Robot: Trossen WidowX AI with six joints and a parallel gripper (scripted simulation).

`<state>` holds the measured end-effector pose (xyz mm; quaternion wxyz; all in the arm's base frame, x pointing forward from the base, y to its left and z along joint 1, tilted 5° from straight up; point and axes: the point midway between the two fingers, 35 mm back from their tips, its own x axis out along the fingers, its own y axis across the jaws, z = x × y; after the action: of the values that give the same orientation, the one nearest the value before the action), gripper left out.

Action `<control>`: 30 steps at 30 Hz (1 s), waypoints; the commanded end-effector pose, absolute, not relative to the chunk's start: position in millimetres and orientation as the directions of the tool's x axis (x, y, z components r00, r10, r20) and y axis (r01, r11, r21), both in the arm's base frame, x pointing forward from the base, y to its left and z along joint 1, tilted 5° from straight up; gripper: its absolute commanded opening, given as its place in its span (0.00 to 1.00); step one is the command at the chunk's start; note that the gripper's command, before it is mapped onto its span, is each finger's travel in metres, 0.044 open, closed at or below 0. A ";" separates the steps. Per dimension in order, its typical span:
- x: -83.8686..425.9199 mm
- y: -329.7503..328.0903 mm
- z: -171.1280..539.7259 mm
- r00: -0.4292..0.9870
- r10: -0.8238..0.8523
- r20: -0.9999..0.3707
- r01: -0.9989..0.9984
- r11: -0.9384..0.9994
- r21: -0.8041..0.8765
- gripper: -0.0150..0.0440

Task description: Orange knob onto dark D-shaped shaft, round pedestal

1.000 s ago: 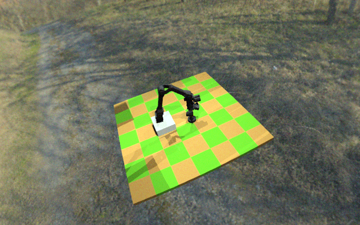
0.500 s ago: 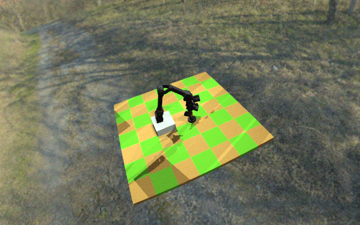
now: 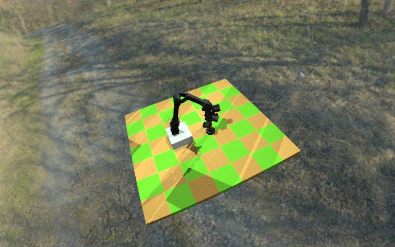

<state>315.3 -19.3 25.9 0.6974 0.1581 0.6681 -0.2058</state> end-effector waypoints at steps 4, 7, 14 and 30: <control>317.5 -20.3 23.5 0.031 -0.079 -0.996 0.501 0.864 -0.053 0.25; 317.5 -20.2 23.9 0.031 -0.079 -0.996 0.501 0.864 -0.053 0.25; 317.9 -20.3 23.2 0.031 -0.079 -0.996 0.483 0.874 -0.055 0.25; 316.3 -21.2 8.1 0.031 -0.079 -0.996 0.492 0.869 -0.054 0.25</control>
<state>315.3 -20.5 10.4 0.6991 0.1548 0.6680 -0.2026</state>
